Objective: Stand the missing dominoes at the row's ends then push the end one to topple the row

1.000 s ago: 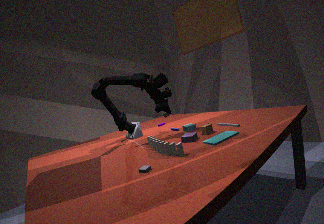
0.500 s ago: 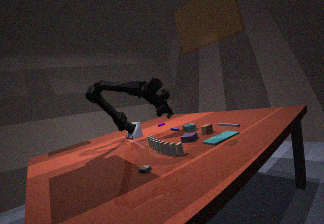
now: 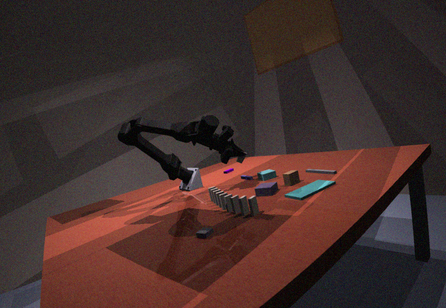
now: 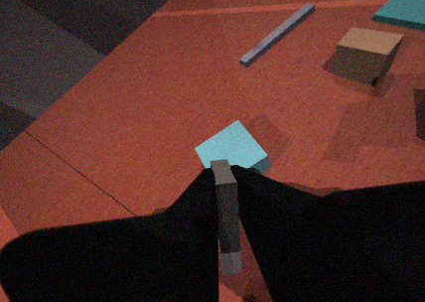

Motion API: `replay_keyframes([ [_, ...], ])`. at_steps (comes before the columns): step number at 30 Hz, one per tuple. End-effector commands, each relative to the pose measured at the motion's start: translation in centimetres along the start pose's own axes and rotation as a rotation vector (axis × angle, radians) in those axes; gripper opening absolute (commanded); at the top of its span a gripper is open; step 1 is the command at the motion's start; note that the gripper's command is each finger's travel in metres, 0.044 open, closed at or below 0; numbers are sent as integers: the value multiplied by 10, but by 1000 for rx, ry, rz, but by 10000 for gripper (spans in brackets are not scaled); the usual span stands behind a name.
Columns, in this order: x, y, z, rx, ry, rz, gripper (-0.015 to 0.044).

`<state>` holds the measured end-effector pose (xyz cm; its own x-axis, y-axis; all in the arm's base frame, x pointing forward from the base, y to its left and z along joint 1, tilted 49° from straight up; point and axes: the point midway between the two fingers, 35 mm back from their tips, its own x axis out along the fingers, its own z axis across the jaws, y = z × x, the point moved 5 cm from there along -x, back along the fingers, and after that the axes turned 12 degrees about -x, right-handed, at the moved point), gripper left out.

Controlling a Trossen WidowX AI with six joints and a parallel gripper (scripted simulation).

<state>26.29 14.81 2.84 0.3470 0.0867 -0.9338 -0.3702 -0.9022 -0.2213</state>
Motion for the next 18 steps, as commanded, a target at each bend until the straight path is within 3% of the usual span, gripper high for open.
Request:
replay_keyframes([
  [1,-3,5,1,-22,15,-70,26],
  [18,-18,24,3,-122,135,-328,26],
])
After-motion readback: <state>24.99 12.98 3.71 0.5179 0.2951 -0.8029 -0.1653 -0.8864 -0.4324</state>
